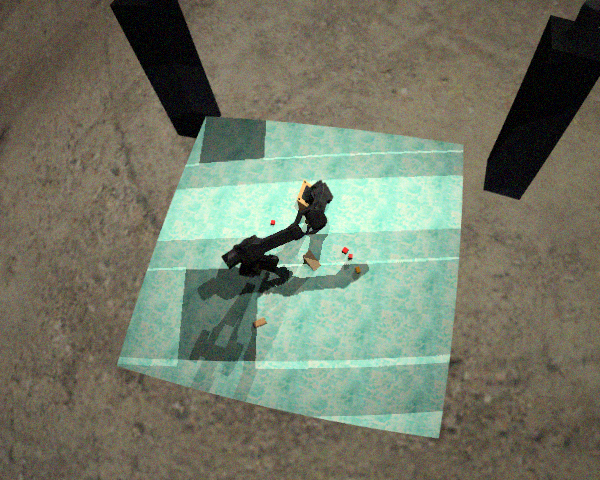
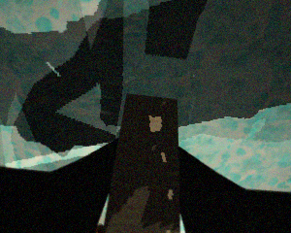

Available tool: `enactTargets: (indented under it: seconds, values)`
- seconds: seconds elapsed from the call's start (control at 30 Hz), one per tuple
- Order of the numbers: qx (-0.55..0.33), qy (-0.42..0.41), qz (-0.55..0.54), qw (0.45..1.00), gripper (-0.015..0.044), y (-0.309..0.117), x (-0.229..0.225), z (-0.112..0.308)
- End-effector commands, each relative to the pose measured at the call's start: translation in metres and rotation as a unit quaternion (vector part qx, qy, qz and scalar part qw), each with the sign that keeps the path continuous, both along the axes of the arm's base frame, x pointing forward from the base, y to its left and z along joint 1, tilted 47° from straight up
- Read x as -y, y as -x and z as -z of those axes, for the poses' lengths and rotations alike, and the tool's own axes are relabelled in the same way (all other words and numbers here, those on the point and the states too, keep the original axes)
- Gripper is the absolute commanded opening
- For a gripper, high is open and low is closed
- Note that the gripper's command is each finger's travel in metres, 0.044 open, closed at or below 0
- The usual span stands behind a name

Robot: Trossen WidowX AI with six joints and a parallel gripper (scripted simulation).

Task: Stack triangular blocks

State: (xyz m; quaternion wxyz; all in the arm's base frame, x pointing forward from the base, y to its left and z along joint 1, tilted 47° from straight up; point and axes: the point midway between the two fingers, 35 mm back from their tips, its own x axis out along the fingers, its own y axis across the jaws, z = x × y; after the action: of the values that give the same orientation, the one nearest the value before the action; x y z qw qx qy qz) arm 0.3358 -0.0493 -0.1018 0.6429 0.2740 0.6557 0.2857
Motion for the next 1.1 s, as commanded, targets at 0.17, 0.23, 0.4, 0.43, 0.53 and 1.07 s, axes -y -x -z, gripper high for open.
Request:
enactTargets:
  seconds: [0.17, 0.23, 0.4, 0.43, 0.53, 1.07]
  values:
    - [-0.058, 0.003, 0.055, 0.997, 0.0000, 0.0001, 0.0001, 0.0006]
    - [-0.079, 0.004, 0.075, 0.994, 0.0000, 0.0002, 0.0001, 0.0006]
    - [-0.126, 0.006, 0.120, 0.985, 0.0000, 0.0002, 0.0002, 0.0007]
    - [-0.134, 0.006, 0.127, 0.983, 0.0000, 0.0002, 0.0002, 0.0007]
    - [-0.164, 0.007, 0.155, 0.974, 0.0000, 0.0002, 0.0002, 0.0008]
    - [-0.307, 0.012, 0.291, 0.906, 0.0000, 0.0004, 0.0005, 0.0010]
